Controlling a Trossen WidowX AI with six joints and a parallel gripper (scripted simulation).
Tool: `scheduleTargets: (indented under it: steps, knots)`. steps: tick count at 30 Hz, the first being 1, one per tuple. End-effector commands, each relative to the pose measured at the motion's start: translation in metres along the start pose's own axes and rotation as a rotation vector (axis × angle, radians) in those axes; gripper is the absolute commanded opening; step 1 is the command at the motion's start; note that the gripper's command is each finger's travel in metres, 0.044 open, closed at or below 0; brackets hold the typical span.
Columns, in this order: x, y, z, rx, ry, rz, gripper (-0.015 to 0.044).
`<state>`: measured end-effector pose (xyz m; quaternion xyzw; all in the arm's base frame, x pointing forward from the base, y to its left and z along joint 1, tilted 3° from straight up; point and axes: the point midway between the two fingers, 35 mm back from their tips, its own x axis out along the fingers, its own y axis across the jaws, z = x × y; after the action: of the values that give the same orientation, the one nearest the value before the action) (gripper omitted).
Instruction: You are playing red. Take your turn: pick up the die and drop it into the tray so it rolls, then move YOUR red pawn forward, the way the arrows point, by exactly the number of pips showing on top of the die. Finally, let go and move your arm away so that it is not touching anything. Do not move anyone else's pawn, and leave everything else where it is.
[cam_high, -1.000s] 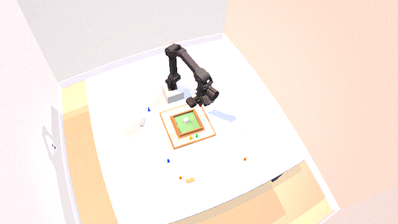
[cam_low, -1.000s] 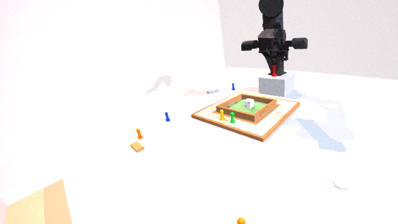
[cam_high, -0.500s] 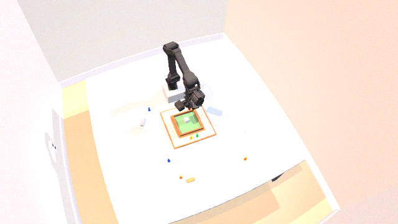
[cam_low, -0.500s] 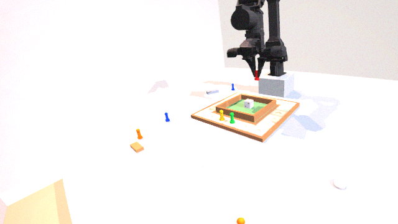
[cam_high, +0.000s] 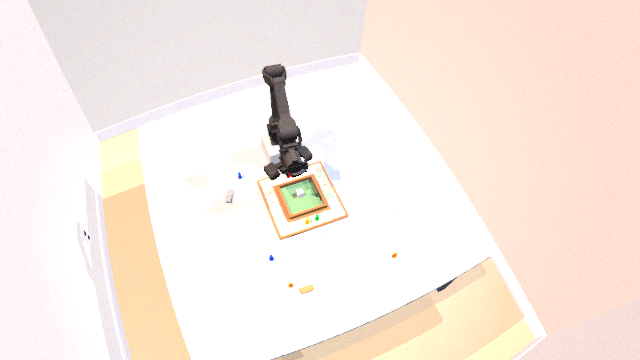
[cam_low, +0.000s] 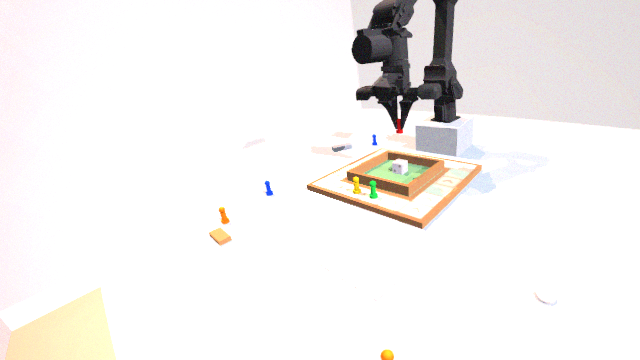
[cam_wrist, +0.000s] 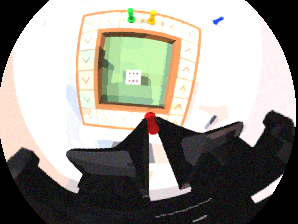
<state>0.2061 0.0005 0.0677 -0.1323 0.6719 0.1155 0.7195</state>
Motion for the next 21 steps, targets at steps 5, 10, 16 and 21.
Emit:
scheduleTargets:
  steps: [5,10,16,21]
  knots:
    - [0.013,-0.015,-0.026,-0.004,-0.001,0.003,0.0]
    - [0.022,-0.022,-0.044,-0.004,0.0,0.001,0.0]
    - [0.029,-0.026,-0.056,-0.004,0.0,0.0,0.0]
    - [0.043,-0.027,-0.055,-0.004,0.0,0.0,0.0]
